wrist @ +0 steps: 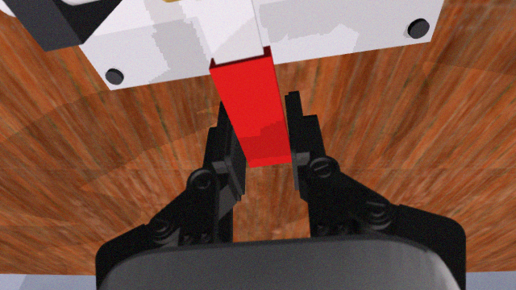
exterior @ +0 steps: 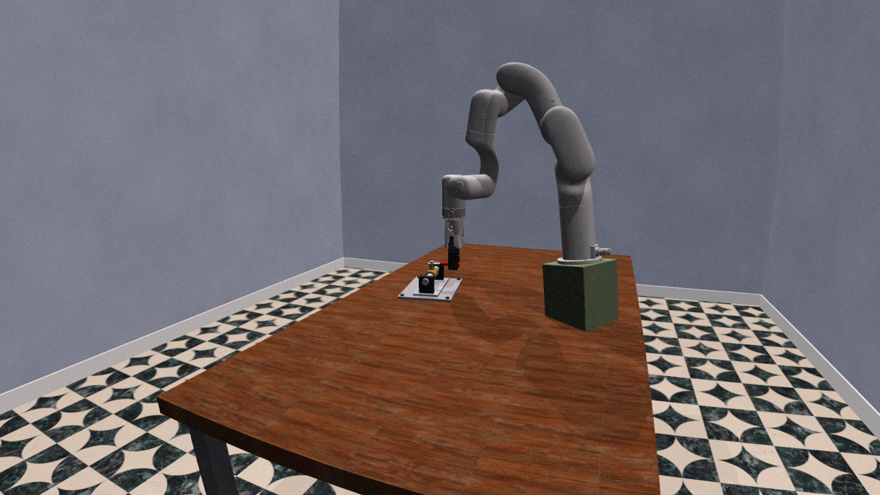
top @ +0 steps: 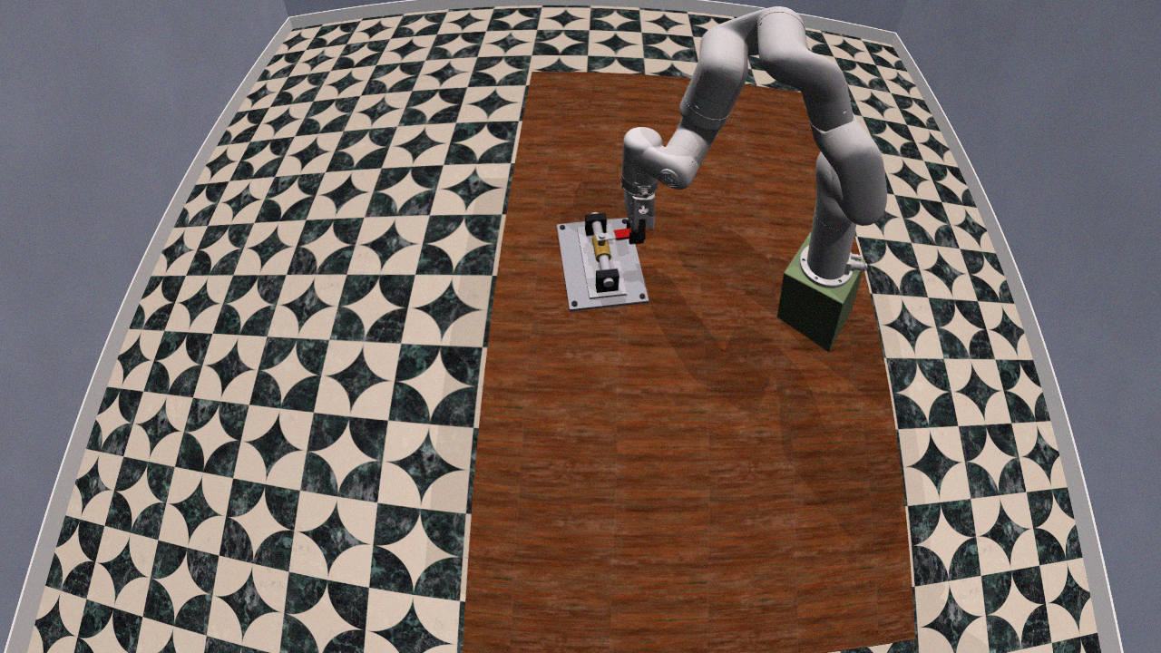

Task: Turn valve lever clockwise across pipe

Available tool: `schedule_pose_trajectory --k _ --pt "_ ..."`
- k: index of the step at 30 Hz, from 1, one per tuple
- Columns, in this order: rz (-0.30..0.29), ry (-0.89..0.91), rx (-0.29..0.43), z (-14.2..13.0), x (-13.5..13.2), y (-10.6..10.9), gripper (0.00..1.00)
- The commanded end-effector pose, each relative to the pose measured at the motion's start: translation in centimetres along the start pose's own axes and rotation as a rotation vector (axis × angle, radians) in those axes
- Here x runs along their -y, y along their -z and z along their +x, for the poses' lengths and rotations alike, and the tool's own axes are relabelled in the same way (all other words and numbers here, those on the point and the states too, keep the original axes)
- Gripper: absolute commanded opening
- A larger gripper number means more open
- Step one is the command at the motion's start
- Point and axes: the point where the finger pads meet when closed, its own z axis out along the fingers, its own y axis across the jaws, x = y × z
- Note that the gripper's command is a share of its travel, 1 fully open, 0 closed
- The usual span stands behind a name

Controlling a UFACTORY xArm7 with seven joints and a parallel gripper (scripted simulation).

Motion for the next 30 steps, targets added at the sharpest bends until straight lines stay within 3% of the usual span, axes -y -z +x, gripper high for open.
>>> schedule_pose_trajectory --k 1,2,30 --pt "0.005 0.002 -0.001 0.1 0.34 0.1 0.0" --pt "0.005 0.002 -0.001 0.1 0.34 0.1 0.68" --pt "0.005 0.002 -0.001 0.1 0.34 0.1 0.68"
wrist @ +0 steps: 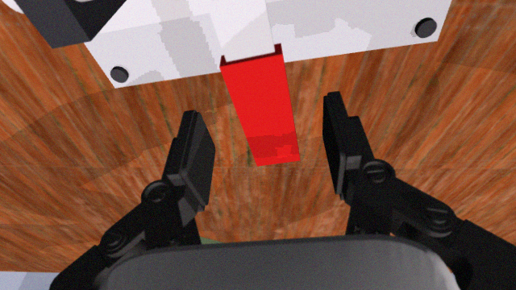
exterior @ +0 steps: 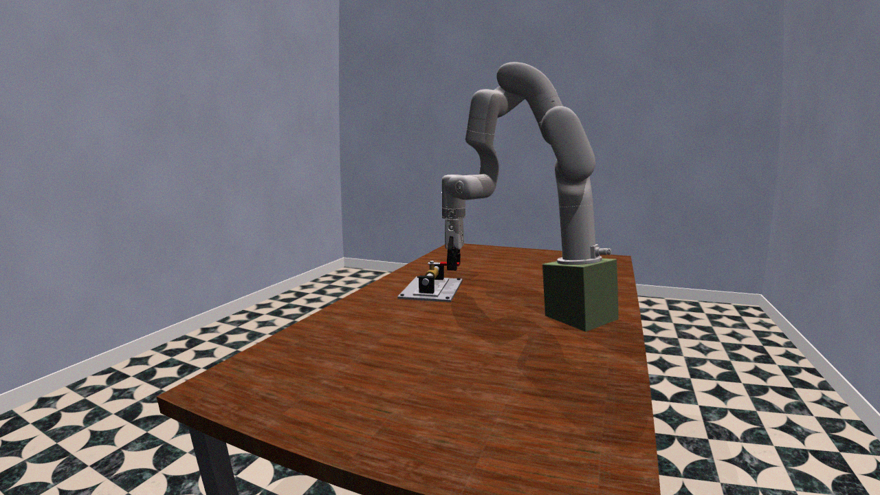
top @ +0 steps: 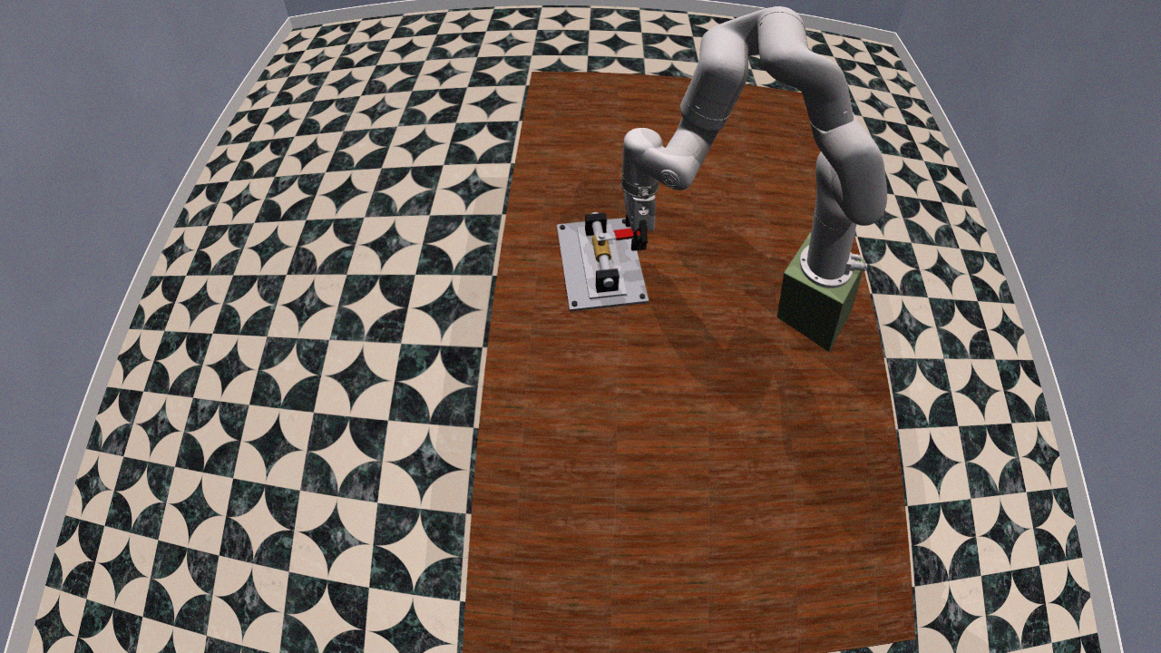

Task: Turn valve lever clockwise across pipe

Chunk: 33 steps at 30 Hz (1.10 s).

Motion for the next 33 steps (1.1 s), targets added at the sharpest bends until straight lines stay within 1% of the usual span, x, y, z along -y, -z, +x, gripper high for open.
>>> schedule_pose_trajectory --k 1,22,27,33 --pt "-0.001 -0.001 -0.003 0.1 -0.1 0.1 0.68" --pt "-0.001 -0.001 -0.003 0.1 -0.1 0.3 0.68" --pt "-0.001 -0.001 -0.003 0.1 -0.1 1.1 0.68" --pt "-0.001 -0.001 -0.003 0.1 0.0 2.7 0.68"
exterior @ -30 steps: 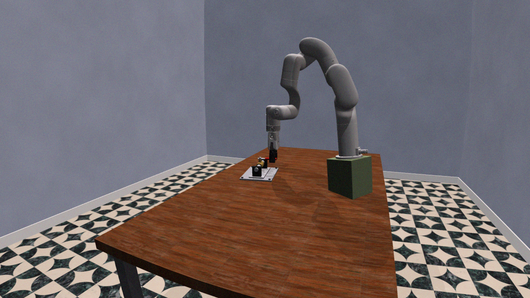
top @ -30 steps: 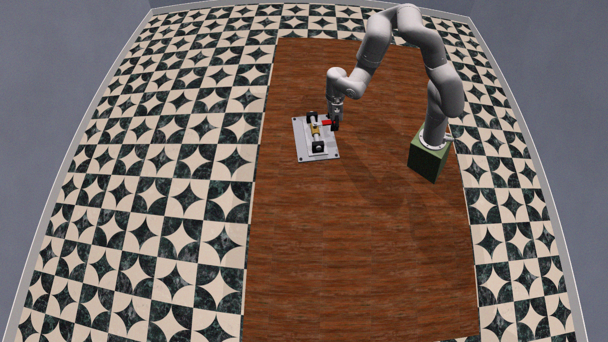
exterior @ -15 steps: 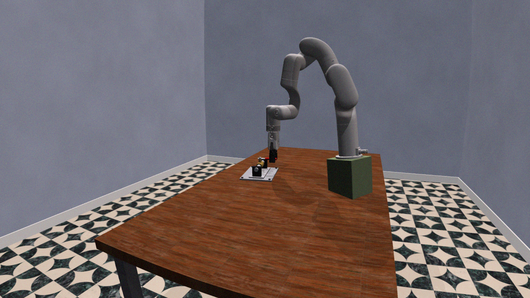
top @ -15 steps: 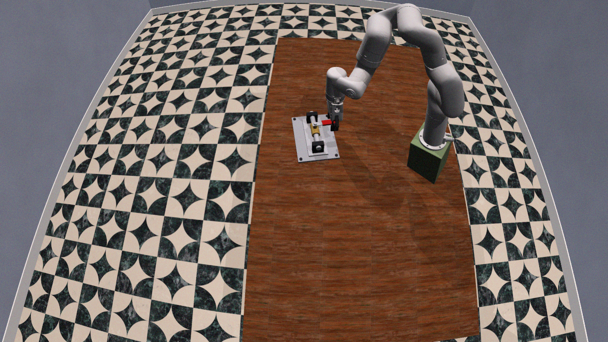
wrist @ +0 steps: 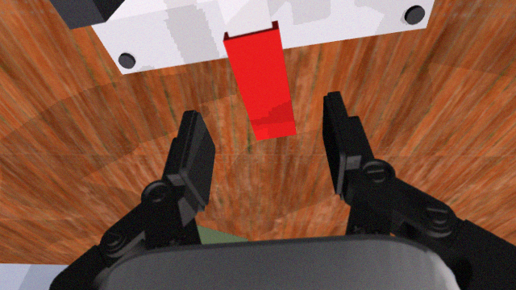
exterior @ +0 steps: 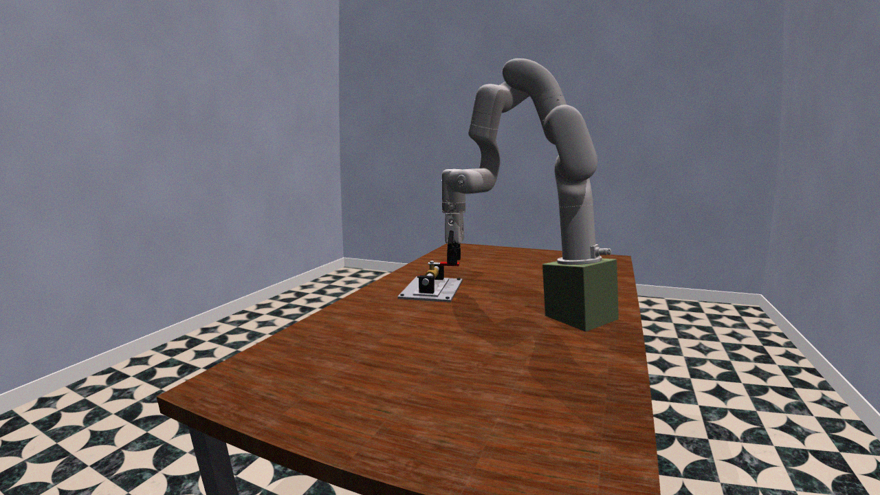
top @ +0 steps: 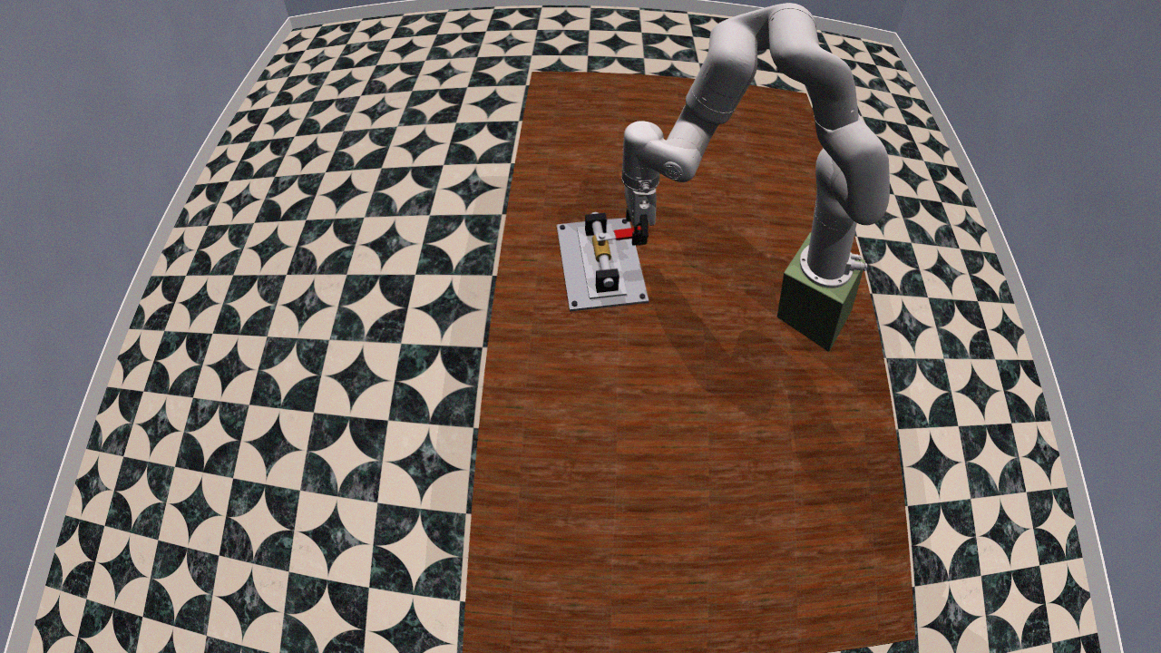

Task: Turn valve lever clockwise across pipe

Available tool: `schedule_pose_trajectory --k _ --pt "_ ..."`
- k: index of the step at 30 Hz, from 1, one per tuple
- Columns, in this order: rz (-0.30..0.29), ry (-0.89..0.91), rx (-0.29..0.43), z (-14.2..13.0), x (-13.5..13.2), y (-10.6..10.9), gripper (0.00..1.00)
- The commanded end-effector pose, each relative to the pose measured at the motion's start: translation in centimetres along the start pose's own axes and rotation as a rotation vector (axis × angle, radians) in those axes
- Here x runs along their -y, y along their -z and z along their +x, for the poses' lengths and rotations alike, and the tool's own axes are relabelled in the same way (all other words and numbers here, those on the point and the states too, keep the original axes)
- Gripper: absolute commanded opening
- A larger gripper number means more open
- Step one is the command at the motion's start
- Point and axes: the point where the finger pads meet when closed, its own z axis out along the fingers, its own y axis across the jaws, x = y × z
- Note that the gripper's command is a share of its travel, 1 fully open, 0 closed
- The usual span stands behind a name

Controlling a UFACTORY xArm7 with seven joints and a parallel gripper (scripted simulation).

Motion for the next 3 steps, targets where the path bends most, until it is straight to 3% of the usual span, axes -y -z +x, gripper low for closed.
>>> schedule_pose_trajectory --k 1,3 --pt "-0.001 0.0 -0.005 0.18 -0.04 0.91 0.68" --pt "-0.001 0.0 -0.005 0.18 -0.04 0.91 0.68"
